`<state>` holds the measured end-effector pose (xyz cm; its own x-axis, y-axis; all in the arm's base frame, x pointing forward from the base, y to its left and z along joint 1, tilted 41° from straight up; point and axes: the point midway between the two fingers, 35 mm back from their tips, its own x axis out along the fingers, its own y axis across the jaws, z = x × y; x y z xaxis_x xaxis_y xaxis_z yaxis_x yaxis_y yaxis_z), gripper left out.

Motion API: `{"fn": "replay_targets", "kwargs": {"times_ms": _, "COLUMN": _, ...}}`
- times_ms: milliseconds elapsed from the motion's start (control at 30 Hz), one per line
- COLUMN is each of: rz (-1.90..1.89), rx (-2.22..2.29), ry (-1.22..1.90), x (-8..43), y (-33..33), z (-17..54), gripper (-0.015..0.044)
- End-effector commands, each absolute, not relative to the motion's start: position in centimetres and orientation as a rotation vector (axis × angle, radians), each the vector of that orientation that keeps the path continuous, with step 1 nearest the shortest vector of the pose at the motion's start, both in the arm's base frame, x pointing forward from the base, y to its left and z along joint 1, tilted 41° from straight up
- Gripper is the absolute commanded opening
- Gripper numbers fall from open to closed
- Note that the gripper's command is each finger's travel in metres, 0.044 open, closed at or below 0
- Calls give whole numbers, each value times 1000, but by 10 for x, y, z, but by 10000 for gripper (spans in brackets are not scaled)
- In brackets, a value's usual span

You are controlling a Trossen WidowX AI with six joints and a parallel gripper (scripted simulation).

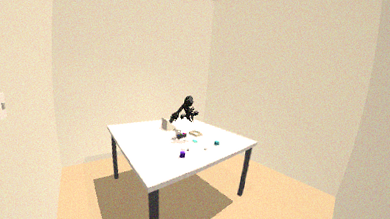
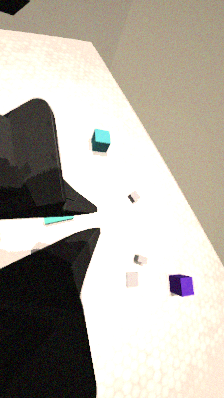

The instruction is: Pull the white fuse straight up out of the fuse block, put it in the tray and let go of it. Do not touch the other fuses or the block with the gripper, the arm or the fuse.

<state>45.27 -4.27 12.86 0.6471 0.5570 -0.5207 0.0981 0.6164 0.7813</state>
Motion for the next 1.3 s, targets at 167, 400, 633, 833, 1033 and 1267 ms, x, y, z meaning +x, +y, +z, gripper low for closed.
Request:
{"fn": "replay_targets", "kwargs": {"times_ms": 167, "rz": 515, "rx": 489, "ry": 1197, "x": 372, "y": 1, "z": 49, "gripper": 61}}
{"fn": "replay_targets", "kwargs": {"times_ms": 400, "rz": 743, "rx": 293, "ry": 1352, "x": 317, "y": 19, "z": 29, "gripper": 61}}
{"fn": "replay_targets", "kwargs": {"times_ms": 633, "rz": 860, "rx": 223, "ry": 1403, "x": 298, "y": 25, "z": 24, "gripper": 61}}
{"fn": "replay_targets", "kwargs": {"times_ms": 833, "rz": 860, "rx": 223, "ry": 1402, "x": 301, "y": 24, "z": 24, "gripper": 61}}
{"fn": "replay_targets", "kwargs": {"times_ms": 1033, "rz": 860, "rx": 223, "ry": 1402, "x": 303, "y": 24, "z": 22, "gripper": 61}}
{"fn": "replay_targets", "kwargs": {"times_ms": 1267, "rz": 860, "rx": 223, "ry": 1402, "x": 302, "y": 28, "z": 18, "gripper": 61}}
